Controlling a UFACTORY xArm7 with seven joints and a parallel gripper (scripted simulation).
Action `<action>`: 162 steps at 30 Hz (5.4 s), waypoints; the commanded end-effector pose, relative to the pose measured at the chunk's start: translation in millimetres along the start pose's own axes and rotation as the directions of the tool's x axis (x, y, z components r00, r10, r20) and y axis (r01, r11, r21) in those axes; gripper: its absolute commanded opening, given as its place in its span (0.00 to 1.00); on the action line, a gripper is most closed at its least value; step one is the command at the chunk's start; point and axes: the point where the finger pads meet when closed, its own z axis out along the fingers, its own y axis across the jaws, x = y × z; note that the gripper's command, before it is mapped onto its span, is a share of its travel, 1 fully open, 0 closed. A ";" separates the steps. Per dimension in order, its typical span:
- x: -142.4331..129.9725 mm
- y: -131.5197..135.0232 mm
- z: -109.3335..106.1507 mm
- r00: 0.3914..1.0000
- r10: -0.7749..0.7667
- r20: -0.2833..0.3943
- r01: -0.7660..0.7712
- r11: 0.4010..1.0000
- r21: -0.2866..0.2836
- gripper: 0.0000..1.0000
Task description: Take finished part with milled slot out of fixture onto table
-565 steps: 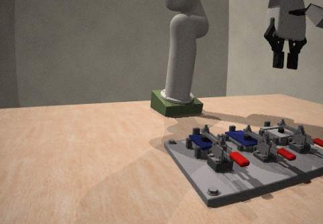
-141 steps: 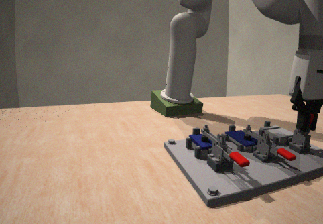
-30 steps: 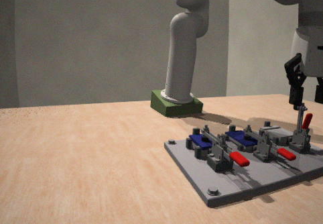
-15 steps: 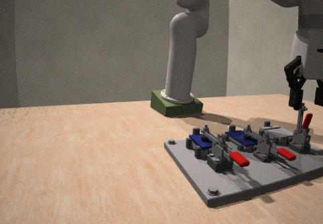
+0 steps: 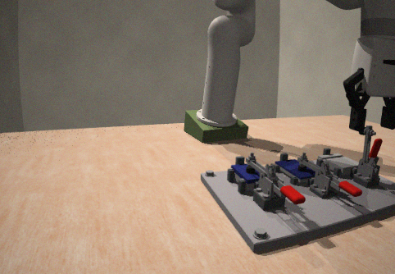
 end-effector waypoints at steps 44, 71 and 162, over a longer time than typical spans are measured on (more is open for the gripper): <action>-72.3 -0.2 4.6 1.000 0.000 -0.004 0.000 1.000 0.002 1.00; -72.1 -0.3 53.1 1.000 0.000 -0.004 0.000 1.000 0.002 1.00; -70.7 -1.0 82.9 1.000 0.000 -0.004 0.000 1.000 0.002 1.00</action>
